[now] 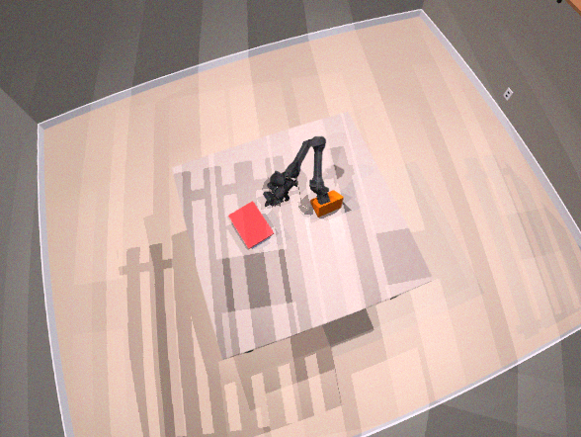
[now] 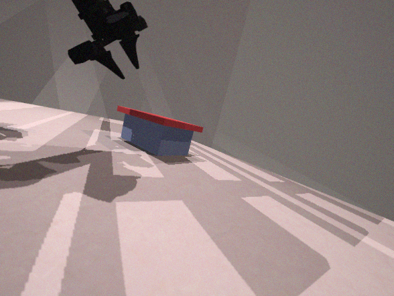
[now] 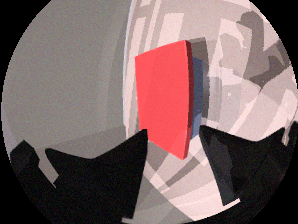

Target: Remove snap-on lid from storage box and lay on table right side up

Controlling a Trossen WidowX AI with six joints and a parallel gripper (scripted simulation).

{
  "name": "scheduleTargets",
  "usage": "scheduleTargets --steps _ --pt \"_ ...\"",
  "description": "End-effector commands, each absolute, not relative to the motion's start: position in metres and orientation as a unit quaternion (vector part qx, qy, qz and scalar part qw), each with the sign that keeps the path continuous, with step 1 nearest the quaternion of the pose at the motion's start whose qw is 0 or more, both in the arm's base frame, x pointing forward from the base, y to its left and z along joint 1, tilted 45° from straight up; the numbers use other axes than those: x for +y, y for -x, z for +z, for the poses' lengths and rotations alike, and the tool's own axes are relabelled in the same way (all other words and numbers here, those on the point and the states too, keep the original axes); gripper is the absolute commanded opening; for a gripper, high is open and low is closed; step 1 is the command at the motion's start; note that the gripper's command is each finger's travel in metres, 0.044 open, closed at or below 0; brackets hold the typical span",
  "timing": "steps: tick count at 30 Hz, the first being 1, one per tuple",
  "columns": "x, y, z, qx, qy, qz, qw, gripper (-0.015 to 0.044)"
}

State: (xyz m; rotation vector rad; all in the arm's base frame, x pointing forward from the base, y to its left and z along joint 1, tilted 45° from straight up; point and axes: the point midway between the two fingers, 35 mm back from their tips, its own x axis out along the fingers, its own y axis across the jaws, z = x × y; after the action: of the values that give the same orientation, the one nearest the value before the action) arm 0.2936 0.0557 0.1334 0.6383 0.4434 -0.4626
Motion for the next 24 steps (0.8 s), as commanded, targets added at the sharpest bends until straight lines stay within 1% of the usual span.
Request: scheduleTargets --steps 1,6,12,24 --pt "0.059 -0.294 0.131 0.215 -0.320 -0.219 0.896 0.0235" --pt "0.058 -0.294 0.130 0.215 -0.320 -0.219 0.896 0.0235" --pt "0.020 -0.301 0.092 0.214 -0.320 -0.219 0.897 0.0235" --pt "0.017 -0.310 0.087 0.214 -0.320 -0.219 0.897 0.0235"
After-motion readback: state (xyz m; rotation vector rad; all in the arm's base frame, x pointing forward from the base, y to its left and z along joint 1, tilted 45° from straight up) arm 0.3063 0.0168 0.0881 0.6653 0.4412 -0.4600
